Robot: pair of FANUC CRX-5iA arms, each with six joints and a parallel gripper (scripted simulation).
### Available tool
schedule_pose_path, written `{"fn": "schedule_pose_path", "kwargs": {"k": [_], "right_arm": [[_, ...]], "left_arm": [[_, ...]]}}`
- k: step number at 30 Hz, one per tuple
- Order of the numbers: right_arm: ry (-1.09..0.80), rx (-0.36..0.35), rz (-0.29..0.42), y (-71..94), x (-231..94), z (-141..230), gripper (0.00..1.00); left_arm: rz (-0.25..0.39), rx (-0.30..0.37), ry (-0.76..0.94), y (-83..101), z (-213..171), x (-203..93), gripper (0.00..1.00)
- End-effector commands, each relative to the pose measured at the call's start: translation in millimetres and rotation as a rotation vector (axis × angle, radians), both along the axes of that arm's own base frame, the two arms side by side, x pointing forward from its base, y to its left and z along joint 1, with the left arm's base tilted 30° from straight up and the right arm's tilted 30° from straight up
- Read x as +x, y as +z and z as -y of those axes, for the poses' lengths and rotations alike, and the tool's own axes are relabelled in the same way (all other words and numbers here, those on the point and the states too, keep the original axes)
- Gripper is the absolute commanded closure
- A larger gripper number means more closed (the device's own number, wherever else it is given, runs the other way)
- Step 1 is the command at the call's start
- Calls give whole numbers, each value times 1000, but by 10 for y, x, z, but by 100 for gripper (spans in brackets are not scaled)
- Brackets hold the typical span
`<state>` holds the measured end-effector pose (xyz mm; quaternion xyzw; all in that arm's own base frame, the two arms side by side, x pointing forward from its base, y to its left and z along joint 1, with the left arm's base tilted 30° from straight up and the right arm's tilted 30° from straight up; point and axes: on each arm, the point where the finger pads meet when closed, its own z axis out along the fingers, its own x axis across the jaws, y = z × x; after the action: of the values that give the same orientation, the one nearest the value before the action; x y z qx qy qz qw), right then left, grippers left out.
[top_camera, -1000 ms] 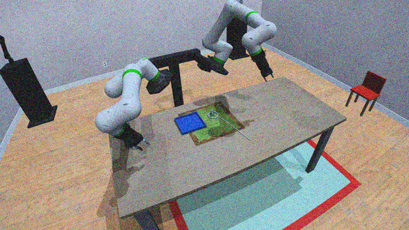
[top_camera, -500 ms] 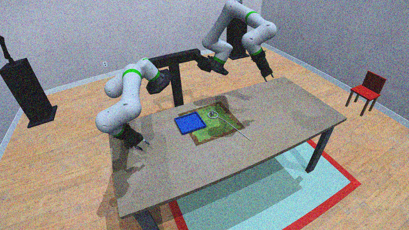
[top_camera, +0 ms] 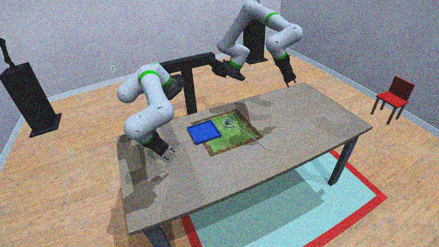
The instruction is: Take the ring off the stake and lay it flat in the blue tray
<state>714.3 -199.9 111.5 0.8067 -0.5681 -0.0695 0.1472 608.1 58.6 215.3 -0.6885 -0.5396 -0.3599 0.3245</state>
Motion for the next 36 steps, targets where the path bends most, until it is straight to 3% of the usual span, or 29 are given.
{"fn": "schedule_pose_path", "kwargs": {"k": [1, 3, 16, 18, 20, 33, 35, 36], "right_arm": [[140, -3, -5, -209, 93, -367, 0], [253, 0, -27, -395, 120, -665, 0], [744, 15, -133, -1175, -31, -1894, 0], [744, 15, -133, -1175, -31, -1894, 0], [899, 20, -172, -1409, -160, -2247, 0], [1460, 47, -332, -2186, -892, -3321, 0], [1460, 47, -332, -2186, -892, -3321, 0], [1549, 53, -361, -2299, -1040, -3457, 0]], "left_arm": [[3, -17, 29, 41, -148, -45, 0], [5, -36, 67, 81, -334, -112, 0], [62, -201, 388, 450, -1771, -917, 0], [62, -201, 388, 450, -1771, -917, 0], [85, -238, 461, 544, -2058, -1158, 0], [206, -367, 729, 932, -2936, -2197, 0], [206, -367, 729, 932, -2936, -2197, 0], [228, -384, 766, 993, -3035, -2362, 0]]}}
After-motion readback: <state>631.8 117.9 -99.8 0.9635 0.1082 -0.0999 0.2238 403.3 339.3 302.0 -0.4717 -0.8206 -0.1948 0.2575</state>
